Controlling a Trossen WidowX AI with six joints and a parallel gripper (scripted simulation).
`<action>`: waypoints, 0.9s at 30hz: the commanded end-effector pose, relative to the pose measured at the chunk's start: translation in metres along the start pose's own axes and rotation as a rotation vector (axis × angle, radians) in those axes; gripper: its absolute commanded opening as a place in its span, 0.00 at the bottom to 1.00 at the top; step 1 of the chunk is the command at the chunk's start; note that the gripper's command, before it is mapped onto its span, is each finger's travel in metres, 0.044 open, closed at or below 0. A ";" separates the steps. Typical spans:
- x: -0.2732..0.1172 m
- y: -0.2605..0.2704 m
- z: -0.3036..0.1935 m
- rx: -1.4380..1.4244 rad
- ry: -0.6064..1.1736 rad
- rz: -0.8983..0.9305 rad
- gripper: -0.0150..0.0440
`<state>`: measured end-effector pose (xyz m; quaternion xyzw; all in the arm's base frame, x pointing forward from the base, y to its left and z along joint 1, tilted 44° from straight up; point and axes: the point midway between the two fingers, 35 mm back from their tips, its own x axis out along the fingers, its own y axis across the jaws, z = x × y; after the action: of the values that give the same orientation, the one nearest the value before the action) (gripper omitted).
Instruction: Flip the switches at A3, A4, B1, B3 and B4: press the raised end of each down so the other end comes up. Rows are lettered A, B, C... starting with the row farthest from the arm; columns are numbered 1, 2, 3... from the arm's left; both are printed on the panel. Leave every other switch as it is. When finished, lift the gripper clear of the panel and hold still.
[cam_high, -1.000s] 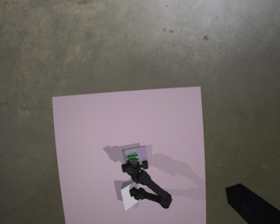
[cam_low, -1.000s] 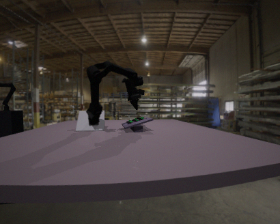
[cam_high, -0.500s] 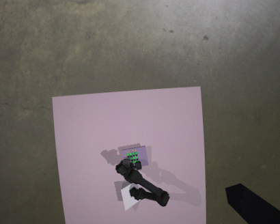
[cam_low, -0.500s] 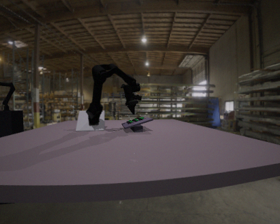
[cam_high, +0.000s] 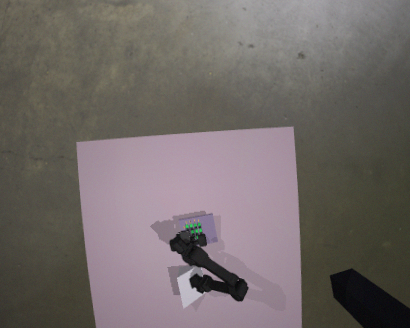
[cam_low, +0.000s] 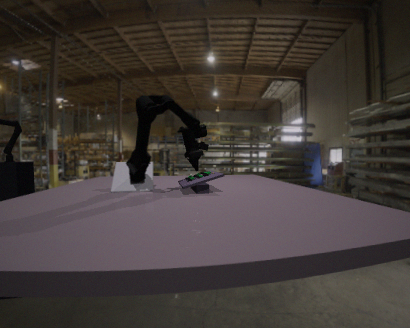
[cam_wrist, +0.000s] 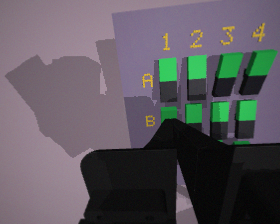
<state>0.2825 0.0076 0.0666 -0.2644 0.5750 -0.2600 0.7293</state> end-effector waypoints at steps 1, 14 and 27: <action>0.007 -0.001 -0.001 -0.005 0.001 -0.006 0.25; 0.011 -0.001 -0.001 -0.005 0.001 -0.006 0.25; 0.012 -0.001 -0.001 -0.005 0.001 -0.006 0.25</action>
<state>0.2840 -0.0003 0.0589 -0.2650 0.5762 -0.2607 0.7279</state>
